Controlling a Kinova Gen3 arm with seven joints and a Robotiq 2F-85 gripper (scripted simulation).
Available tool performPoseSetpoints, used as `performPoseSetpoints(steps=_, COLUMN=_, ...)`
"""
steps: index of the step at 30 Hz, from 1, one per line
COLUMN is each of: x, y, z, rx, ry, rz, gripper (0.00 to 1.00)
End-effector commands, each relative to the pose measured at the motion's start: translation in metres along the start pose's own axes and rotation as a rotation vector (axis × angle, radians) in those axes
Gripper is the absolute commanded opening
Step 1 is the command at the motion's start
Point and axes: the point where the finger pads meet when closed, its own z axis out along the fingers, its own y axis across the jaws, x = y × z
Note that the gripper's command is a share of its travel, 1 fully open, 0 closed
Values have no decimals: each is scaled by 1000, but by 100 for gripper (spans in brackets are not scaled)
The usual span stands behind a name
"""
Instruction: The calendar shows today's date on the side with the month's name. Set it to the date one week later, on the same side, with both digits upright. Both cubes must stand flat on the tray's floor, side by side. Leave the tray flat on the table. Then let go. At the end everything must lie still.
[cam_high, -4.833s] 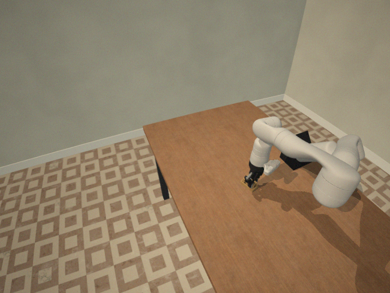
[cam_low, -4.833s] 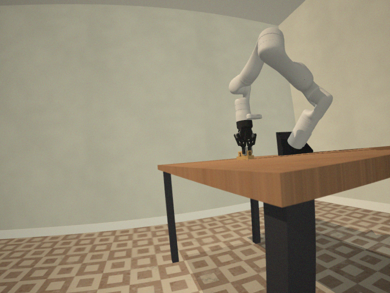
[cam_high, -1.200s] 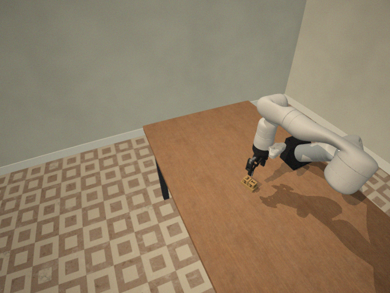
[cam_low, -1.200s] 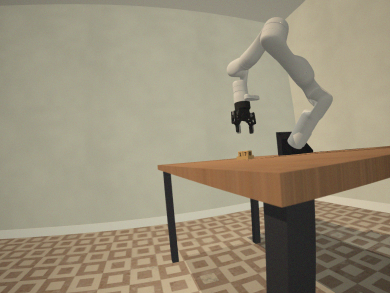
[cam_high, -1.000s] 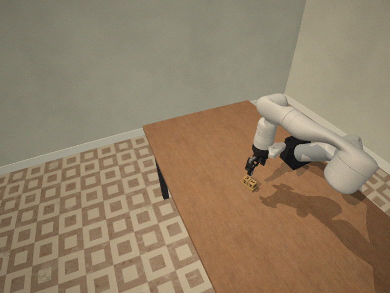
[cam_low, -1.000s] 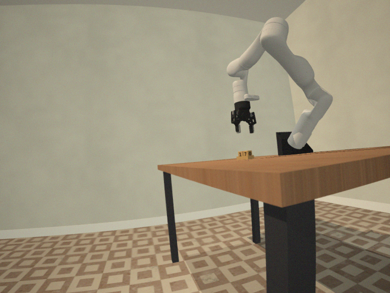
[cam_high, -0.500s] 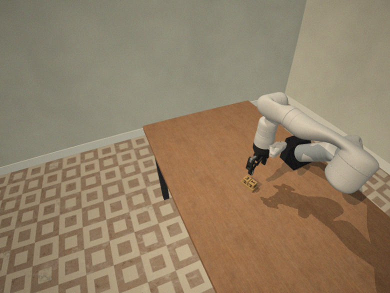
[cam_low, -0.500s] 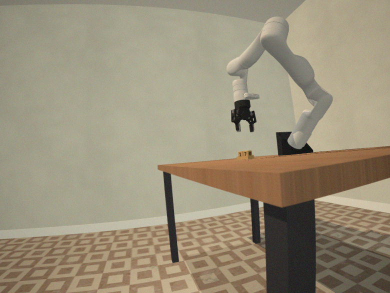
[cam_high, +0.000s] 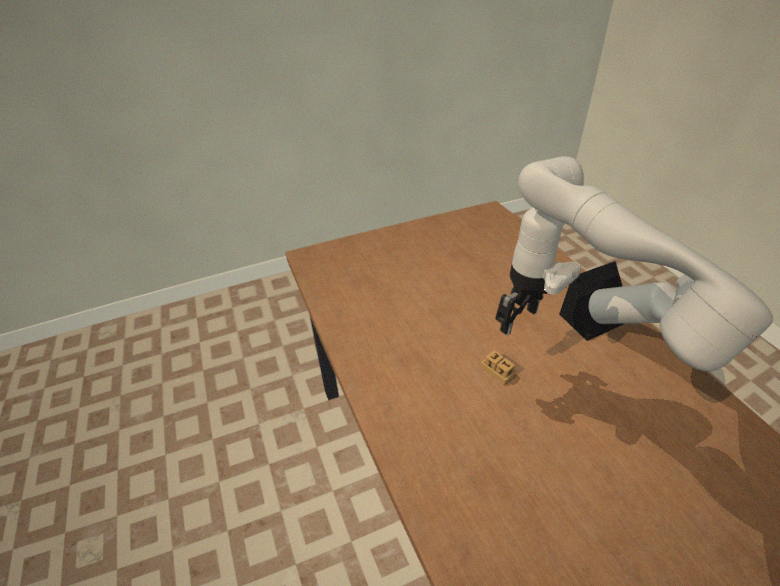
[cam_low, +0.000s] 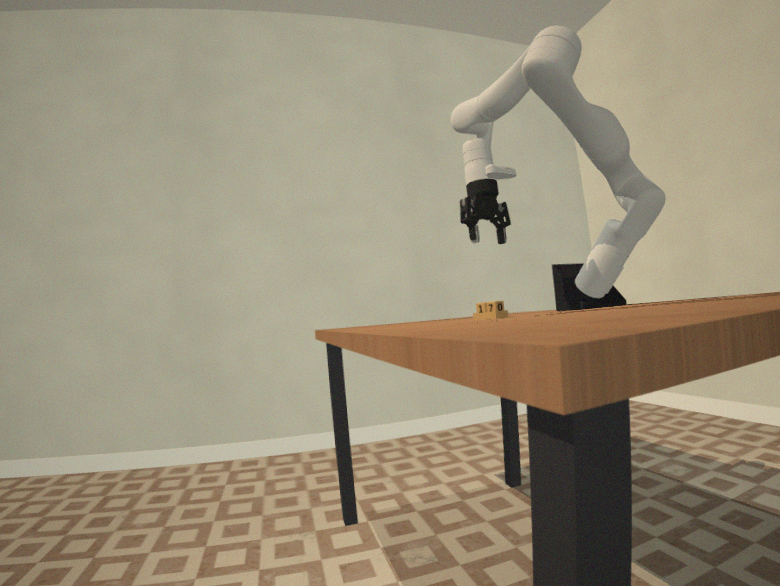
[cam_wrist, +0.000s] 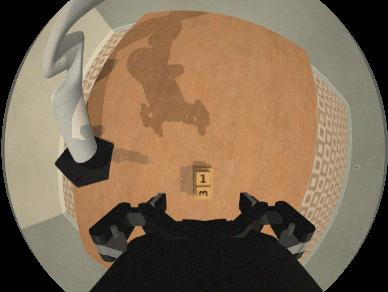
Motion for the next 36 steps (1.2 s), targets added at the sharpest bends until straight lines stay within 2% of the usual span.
performPoseSetpoints(steps=1, x=-2, y=1, z=-10, rx=-8, ry=-7, rz=-2, gripper=100)
performPoseSetpoints(steps=6, x=-2, y=1, z=-16, rx=-8, ry=-7, rz=-2, gripper=100)
performPoseSetpoints(steps=36, x=-2, y=1, z=-16, rx=-8, ry=-7, rz=-2, gripper=100)
